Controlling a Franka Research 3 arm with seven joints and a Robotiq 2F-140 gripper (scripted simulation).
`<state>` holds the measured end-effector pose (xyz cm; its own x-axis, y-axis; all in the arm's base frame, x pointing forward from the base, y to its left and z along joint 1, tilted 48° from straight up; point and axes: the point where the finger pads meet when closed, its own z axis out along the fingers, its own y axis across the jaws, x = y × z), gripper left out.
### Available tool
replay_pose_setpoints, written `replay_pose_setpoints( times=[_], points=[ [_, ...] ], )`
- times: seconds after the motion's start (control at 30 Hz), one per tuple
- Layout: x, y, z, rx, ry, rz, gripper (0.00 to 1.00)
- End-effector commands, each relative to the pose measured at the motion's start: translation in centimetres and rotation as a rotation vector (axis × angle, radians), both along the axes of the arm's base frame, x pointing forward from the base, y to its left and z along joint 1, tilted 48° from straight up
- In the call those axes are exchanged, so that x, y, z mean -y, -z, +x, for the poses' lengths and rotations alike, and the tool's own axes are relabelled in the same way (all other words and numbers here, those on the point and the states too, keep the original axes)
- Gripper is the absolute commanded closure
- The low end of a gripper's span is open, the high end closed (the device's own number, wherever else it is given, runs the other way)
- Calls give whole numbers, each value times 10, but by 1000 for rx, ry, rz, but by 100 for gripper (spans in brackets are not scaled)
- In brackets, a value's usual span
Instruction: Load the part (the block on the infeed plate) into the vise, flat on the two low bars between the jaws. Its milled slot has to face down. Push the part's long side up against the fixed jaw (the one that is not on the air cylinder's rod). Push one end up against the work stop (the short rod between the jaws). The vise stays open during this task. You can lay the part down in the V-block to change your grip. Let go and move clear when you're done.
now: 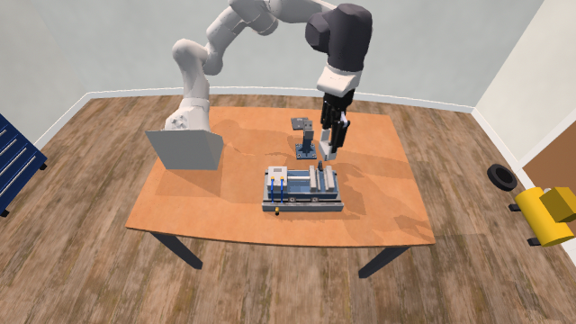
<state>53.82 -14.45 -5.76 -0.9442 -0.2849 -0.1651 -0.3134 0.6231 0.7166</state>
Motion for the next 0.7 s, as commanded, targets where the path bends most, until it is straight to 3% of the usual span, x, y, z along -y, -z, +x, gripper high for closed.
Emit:
replay_pose_setpoints(
  times=[0.0,0.67],
  points=[
    [3,3,1,-117,107,0,100],
    [10,12,3,-172,165,-3,100]
  ],
)
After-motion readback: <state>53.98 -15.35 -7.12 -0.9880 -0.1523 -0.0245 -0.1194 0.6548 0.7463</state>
